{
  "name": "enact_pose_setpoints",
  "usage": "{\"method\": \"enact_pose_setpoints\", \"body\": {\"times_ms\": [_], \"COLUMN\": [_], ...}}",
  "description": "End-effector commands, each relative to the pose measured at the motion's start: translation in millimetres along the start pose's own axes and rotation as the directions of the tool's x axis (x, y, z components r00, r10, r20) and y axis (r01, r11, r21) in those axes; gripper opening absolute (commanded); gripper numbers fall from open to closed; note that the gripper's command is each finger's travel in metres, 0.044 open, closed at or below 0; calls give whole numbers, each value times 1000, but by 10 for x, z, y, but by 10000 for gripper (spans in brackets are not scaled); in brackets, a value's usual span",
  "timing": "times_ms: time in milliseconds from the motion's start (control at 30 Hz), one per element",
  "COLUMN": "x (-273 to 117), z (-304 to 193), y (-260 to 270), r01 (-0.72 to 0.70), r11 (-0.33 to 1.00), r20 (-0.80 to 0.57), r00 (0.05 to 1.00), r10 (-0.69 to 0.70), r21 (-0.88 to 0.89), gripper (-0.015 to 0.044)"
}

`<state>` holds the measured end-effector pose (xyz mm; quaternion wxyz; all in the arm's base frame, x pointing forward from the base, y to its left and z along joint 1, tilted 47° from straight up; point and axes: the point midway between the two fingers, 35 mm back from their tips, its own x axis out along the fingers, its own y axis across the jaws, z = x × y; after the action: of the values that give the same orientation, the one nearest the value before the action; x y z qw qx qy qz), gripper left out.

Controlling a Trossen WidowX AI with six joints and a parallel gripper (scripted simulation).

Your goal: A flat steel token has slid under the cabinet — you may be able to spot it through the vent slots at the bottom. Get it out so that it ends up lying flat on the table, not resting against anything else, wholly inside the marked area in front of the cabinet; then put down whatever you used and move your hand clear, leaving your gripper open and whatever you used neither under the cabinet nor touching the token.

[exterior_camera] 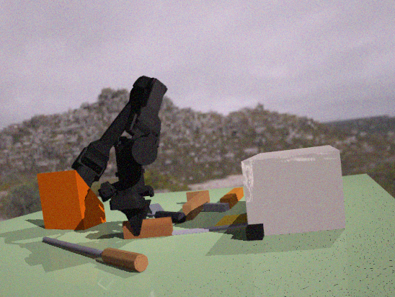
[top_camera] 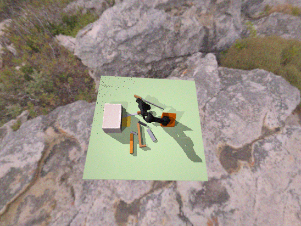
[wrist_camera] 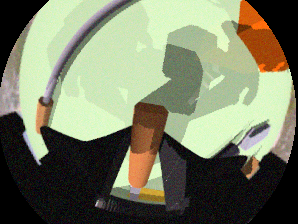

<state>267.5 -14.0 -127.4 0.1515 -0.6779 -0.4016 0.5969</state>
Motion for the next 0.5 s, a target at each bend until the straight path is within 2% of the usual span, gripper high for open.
{"method": "enact_pose_setpoints", "body": {"times_ms": [0, 467], "x": [-2, -3], "z": [-107, -327], "y": [4, 5], "r01": [-2, -1], "r11": [1000, 1000], "r20": [-2, -3], "r00": [1000, 1000], "r10": [2, 1], "r21": [-4, -4], "gripper": [0, 0]}}
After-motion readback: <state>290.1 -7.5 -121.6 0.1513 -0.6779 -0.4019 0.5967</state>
